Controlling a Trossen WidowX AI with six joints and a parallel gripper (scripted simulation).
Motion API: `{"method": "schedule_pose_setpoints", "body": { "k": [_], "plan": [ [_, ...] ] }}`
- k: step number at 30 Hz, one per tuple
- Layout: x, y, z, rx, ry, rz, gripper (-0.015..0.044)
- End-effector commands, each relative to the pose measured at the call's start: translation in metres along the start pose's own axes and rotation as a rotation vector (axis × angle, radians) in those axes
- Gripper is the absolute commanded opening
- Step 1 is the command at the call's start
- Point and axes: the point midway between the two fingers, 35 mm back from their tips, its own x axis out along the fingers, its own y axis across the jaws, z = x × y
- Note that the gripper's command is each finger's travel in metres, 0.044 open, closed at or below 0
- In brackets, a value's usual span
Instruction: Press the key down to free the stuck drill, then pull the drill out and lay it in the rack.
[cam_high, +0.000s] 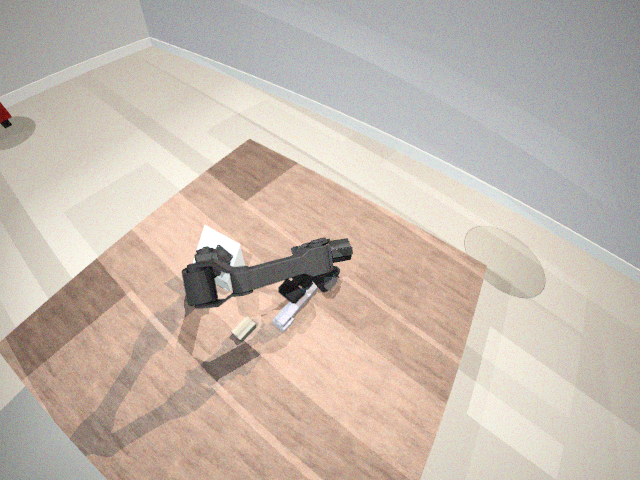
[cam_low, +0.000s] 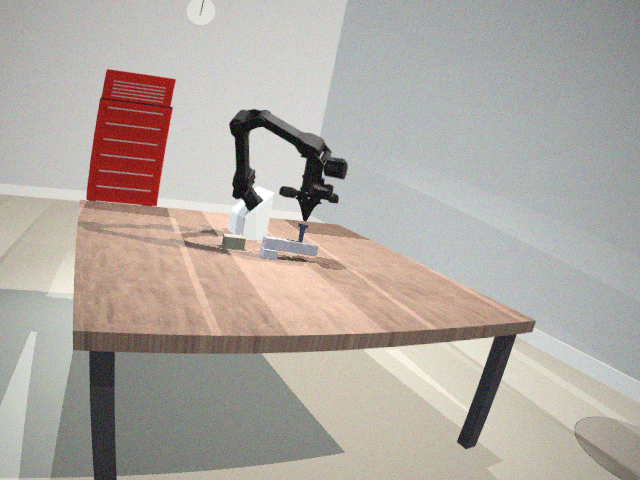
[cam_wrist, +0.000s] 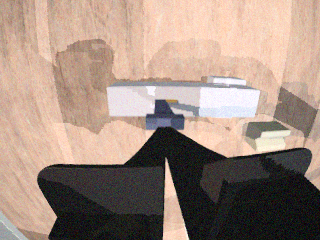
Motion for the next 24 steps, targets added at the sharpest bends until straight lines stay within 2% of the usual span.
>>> {"method": "schedule_pose_setpoints", "body": {
  "k": [1, 24],
  "plan": [
    [0.0067, -0.001, 0.0006, 0.009, 0.0, -0.013, 0.0],
    [0.0151, -0.0031, -0.0021, 0.01, 0.0, -0.017, 0.0]
  ]
}}
